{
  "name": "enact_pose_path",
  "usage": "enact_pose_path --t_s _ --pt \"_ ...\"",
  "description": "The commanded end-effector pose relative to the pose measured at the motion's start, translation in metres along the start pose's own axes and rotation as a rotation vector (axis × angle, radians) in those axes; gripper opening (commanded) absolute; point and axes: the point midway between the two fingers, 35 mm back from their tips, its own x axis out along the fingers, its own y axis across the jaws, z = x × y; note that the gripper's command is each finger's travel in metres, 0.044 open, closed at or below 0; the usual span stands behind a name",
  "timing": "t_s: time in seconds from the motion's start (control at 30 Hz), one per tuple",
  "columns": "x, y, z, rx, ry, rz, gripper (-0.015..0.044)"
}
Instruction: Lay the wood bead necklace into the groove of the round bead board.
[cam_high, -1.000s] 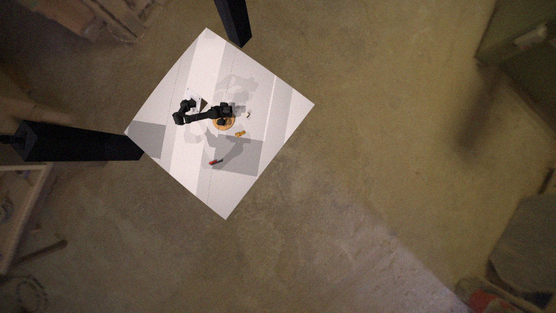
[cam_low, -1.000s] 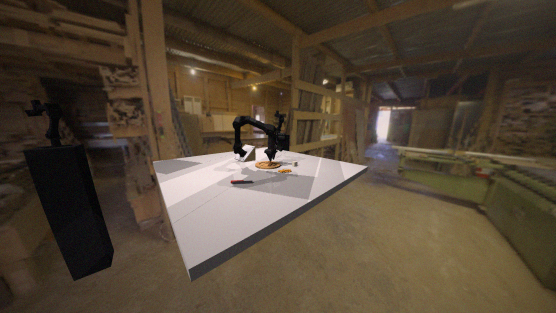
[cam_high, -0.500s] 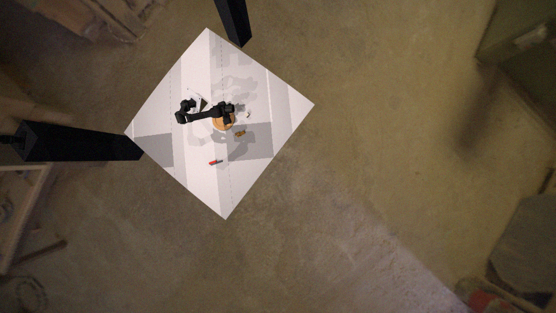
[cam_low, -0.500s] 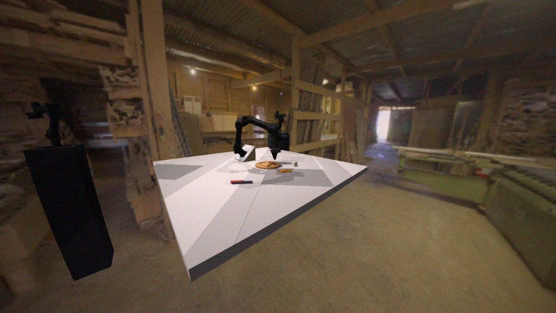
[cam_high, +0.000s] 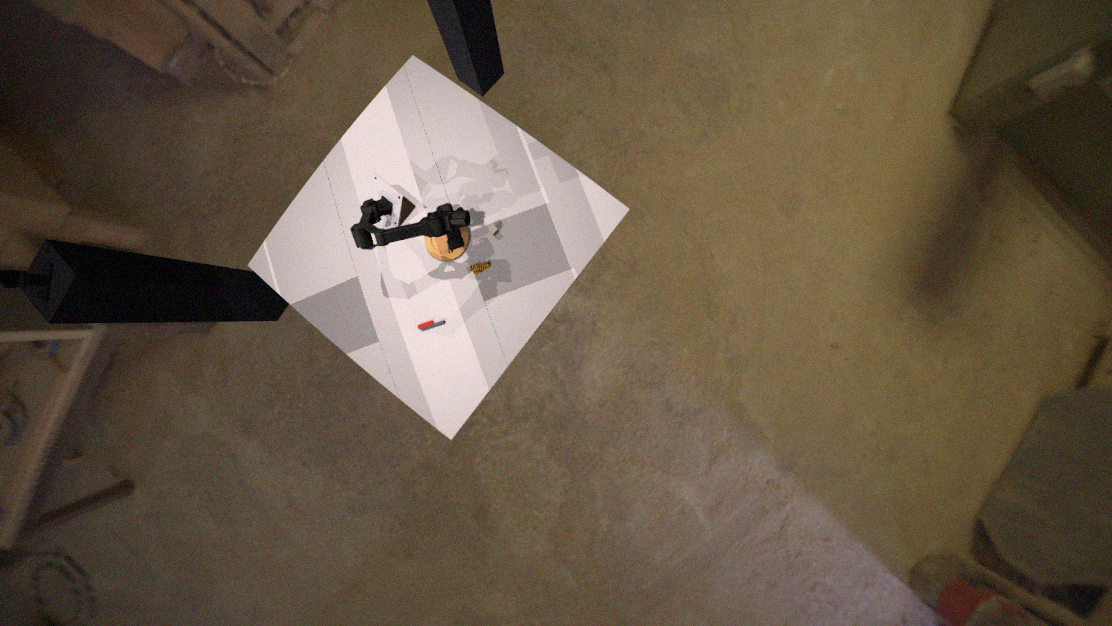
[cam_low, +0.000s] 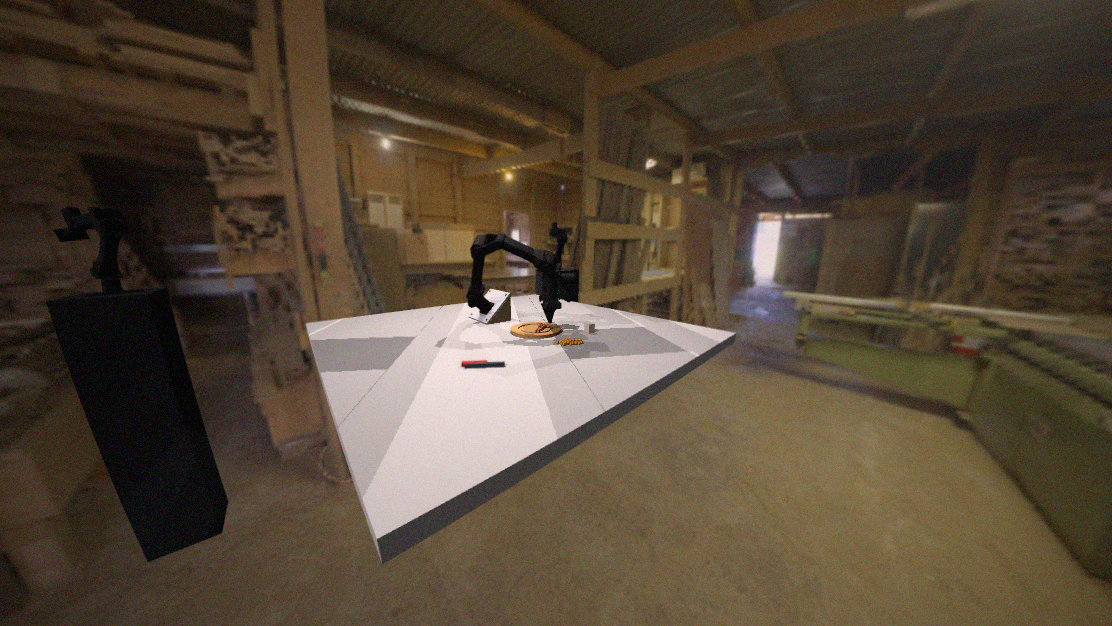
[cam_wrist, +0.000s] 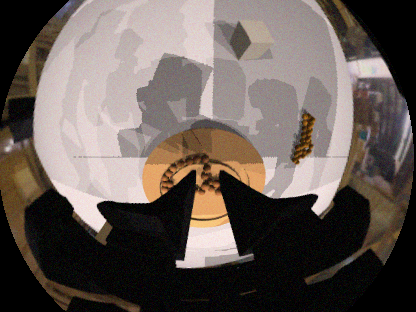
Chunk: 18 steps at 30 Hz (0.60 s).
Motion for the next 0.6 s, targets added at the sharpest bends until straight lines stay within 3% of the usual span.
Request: enact_pose_path --t_s 0.0,0.37,0.5,0.57 --pt "0.007 -0.001 -0.002 -0.003 0.007 -0.003 0.012" --pt "0.021 -0.001 -0.003 -0.005 0.01 -0.002 0.012" --pt "0.018 0.0 -0.002 -0.002 0.007 0.003 0.0015" --pt "0.018 0.0 -0.002 -0.002 0.007 0.003 0.0"
